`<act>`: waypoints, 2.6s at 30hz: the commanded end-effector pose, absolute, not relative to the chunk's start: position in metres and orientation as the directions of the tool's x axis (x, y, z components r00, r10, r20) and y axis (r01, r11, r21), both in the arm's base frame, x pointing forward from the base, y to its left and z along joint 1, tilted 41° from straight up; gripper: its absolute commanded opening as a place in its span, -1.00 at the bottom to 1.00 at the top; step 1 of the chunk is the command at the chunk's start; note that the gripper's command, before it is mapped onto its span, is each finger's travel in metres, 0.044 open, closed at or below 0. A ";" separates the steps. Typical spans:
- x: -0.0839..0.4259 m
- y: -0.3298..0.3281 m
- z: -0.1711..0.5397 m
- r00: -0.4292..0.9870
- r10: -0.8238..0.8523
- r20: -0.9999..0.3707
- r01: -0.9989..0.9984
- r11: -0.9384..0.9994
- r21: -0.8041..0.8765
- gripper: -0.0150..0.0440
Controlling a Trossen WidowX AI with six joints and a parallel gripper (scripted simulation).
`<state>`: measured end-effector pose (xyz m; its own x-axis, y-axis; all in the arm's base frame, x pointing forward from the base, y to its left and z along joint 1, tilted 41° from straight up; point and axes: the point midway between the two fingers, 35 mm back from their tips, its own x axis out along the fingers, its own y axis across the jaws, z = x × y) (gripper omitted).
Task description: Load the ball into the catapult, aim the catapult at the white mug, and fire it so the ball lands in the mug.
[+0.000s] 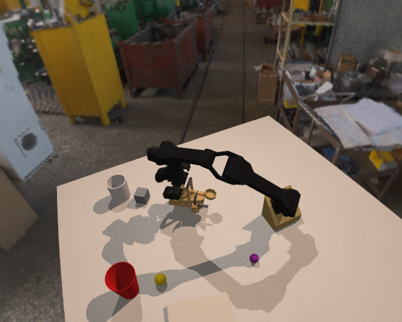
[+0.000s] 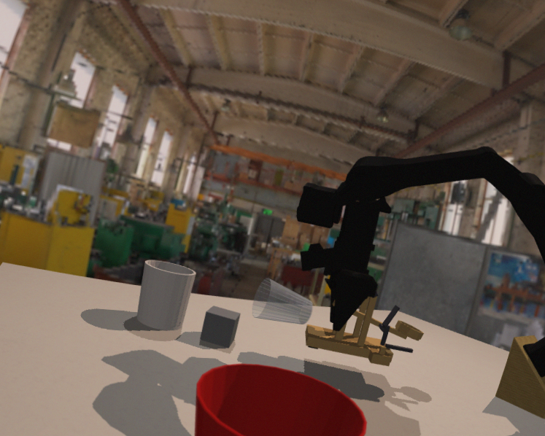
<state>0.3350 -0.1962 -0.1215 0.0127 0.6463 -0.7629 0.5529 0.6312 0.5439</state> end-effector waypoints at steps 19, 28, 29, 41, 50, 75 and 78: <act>0.338 -0.179 -0.144 0.019 0.640 -0.768 0.550 0.635 0.542 -0.49; 0.338 -0.170 -0.155 0.019 0.641 -0.767 0.552 0.633 0.543 -0.49; 0.339 -0.170 -0.151 0.010 0.640 -0.769 0.543 0.642 0.541 -0.49; 0.339 -0.170 -0.151 0.010 0.640 -0.769 0.543 0.642 0.541 0.13; 0.340 -0.177 -0.145 0.010 0.639 -0.769 0.543 0.642 0.541 0.93; 0.344 -0.251 -0.048 0.053 0.602 -0.797 0.540 0.654 0.530 0.82; 0.355 -0.220 -0.020 0.051 0.597 -0.801 0.493 0.682 0.540 0.56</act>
